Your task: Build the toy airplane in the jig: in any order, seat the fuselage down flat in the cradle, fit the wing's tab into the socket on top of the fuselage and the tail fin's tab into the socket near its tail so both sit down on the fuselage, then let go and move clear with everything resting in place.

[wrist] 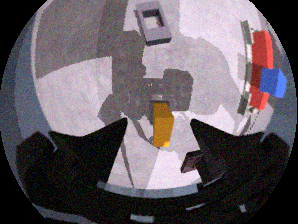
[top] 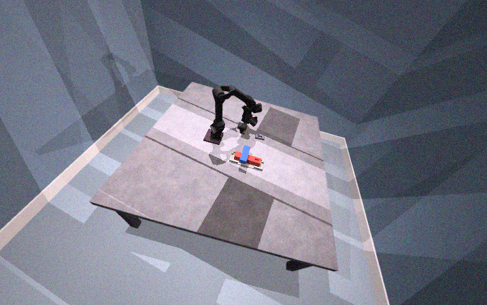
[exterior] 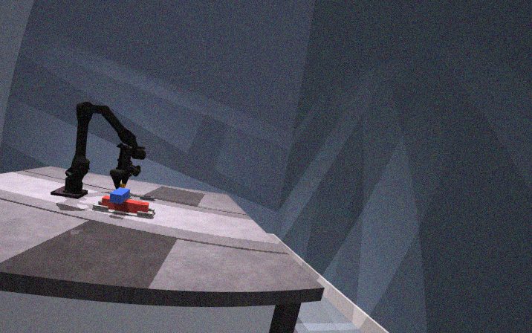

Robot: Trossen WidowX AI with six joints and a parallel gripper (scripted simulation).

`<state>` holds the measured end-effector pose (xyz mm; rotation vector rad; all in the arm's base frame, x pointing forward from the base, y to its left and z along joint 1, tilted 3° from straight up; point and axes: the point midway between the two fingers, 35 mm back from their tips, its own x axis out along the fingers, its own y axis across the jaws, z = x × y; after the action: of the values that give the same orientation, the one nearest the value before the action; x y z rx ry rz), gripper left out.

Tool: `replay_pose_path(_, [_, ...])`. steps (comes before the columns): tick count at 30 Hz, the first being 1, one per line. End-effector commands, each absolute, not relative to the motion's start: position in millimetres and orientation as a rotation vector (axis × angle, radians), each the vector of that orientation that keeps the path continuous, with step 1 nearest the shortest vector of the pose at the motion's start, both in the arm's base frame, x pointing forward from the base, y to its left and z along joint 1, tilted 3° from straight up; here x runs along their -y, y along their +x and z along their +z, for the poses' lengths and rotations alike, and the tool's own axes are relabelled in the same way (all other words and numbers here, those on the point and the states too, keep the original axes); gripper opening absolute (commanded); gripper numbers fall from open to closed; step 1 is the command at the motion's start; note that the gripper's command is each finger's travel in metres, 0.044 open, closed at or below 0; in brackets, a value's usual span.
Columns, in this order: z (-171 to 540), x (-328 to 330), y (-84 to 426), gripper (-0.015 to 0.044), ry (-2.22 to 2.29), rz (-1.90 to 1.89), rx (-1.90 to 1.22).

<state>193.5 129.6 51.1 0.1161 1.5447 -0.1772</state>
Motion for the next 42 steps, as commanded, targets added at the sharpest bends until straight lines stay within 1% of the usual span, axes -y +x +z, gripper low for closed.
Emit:
replay_pose_path(1, [45,-129,193,0.044,0.114,-0.174,-1.548])
replay_pose_path(7, [38,-129,192,0.044,0.114,-0.174,-1.548])
replay_pose_path(21, [38,-129,192,0.0072,0.114,-0.174,-1.548])
replay_pose_path(28, [38,-129,192,0.0026,0.114,-0.174,-1.548])
replay_pose_path(29, [38,-129,192,0.0,0.114,-0.174,-1.548])
replay_pose_path(42, [60,-146,203,0.0,0.14,-0.112,-1.495])
